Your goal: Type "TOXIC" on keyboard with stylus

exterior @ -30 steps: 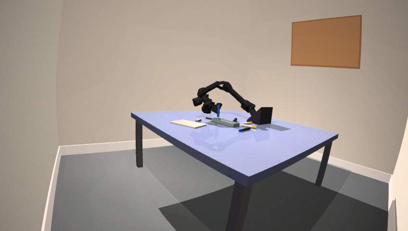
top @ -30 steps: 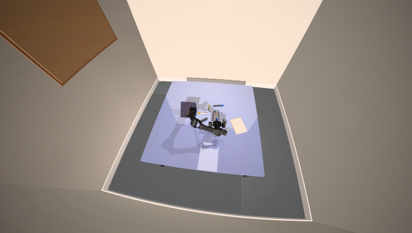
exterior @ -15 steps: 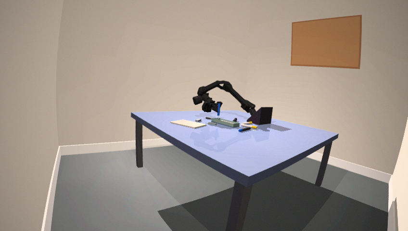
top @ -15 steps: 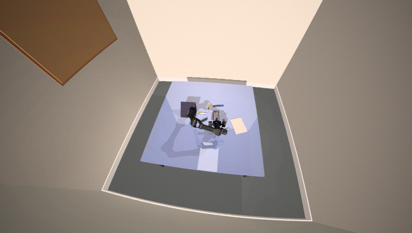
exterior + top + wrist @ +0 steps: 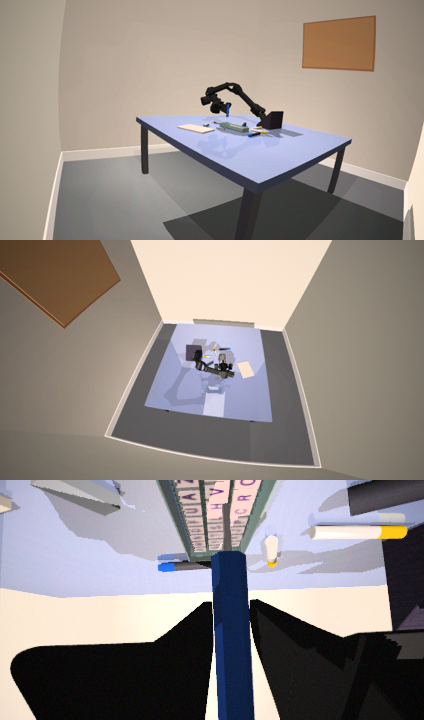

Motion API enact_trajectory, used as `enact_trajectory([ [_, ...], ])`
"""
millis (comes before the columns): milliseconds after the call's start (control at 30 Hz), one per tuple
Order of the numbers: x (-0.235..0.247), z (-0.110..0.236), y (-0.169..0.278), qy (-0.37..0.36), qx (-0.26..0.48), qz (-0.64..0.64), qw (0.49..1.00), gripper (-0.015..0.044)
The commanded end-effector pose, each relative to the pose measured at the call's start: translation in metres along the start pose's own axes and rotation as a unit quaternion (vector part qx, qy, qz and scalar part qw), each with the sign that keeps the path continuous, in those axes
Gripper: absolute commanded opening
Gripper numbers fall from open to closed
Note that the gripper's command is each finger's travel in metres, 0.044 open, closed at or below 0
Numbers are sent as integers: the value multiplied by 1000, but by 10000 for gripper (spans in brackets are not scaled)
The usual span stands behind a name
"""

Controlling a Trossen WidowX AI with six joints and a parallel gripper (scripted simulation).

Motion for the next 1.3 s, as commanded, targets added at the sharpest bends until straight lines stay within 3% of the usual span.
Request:
enact_trajectory([
  [0,0,0,0,0,0,0,1000,85],
  [100,0,0,0,0,0,0,1000,65],
  [200,0,-4,2,0,0,0,1000,0],
  [1267,-30,-115,68,0,6,0,1000,0],
])
Point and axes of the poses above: the point midway between the two fingers, 35 mm back from their tips, its own z axis back along the fingers, its own x axis across the jaws, y = z × x, the point moved 9 cm from there along z, back along the fingers, and after that the axes turned 9 degrees about -z, right-handed, at the moved point
